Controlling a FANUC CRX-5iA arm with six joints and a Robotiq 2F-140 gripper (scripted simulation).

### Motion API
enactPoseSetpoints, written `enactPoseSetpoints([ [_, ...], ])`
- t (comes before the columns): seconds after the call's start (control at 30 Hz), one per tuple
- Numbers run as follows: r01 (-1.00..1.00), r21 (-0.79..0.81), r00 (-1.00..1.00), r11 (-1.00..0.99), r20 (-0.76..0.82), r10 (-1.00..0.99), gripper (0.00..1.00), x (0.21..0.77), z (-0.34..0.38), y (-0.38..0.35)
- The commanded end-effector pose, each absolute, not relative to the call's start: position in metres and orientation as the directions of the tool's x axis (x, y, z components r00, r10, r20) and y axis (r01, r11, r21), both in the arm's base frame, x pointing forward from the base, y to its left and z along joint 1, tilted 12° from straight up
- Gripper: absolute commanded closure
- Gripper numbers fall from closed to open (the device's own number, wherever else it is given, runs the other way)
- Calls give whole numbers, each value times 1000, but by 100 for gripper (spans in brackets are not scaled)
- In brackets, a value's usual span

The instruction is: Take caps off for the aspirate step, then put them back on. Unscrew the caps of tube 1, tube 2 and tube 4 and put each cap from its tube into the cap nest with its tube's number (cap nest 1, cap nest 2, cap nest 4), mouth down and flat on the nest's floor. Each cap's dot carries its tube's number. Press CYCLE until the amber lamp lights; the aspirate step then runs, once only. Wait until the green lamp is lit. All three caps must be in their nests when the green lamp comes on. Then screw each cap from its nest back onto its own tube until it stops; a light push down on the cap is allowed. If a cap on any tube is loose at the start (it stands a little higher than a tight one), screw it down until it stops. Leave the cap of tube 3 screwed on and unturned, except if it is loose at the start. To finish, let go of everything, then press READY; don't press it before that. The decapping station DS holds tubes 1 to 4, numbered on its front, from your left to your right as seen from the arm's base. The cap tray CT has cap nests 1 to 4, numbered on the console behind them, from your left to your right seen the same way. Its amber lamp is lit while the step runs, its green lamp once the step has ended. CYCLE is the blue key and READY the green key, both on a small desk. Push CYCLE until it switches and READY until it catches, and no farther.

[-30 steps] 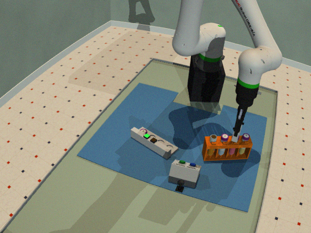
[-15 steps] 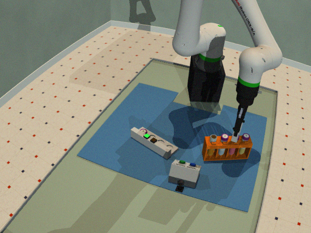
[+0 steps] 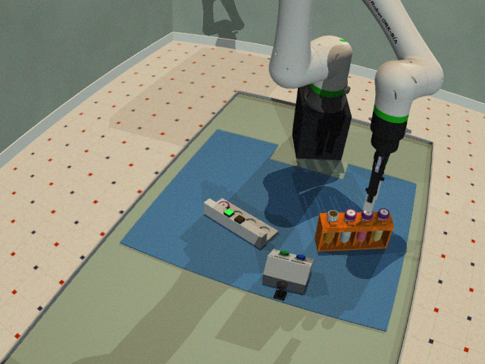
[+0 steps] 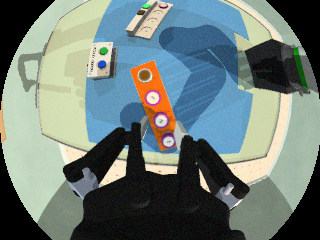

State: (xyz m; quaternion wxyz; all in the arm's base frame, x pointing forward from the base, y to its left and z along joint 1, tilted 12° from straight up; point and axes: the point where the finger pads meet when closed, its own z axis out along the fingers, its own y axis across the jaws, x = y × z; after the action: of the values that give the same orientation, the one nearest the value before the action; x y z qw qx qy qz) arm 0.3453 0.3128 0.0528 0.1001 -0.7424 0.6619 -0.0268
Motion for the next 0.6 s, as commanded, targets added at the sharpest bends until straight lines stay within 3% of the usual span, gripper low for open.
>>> enactPoseSetpoints([
  [0.0, -964, -191, 203, -186, -77, -976, 71, 347, 55, 305],
  [0.07, -917, -202, 360, -345, -44, -932, 71, 351, 54, 288],
  [0.37, -799, -206, 576, -565, 7, -817, 71, 357, 52, 264],
  [0.57, -578, -194, 797, -793, 73, -599, 71, 366, 50, 232],
])
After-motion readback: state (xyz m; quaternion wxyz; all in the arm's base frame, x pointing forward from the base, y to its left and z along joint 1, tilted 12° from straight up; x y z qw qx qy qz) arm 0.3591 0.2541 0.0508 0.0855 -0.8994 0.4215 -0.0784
